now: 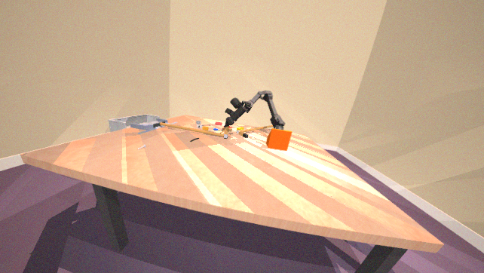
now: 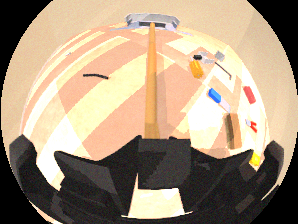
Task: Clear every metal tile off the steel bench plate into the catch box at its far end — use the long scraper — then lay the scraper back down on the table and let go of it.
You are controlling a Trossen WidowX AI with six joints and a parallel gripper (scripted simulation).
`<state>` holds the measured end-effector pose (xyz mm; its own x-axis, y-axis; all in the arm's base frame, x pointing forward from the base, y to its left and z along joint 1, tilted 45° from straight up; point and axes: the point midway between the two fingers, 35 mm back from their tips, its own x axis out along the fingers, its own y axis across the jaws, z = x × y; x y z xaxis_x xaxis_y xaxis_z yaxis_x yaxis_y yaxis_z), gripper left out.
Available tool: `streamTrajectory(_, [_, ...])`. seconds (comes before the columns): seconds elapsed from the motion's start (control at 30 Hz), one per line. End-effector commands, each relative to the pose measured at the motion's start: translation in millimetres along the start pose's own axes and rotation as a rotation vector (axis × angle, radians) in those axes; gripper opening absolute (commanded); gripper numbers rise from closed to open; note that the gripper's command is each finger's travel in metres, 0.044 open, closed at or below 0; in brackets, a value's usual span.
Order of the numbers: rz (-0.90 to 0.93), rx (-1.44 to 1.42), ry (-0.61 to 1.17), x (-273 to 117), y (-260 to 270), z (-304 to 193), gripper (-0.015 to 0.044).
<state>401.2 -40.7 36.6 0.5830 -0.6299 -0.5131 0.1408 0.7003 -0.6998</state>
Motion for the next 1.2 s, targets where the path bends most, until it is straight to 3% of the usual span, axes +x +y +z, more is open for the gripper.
streamTrajectory(0.0, [0.001,0.004,-0.01,3.9,-0.8,10.3,0.0])
streamTrajectory(1.17, [-0.001,0.006,-0.012,35.7,1.5,54.9,0.0])
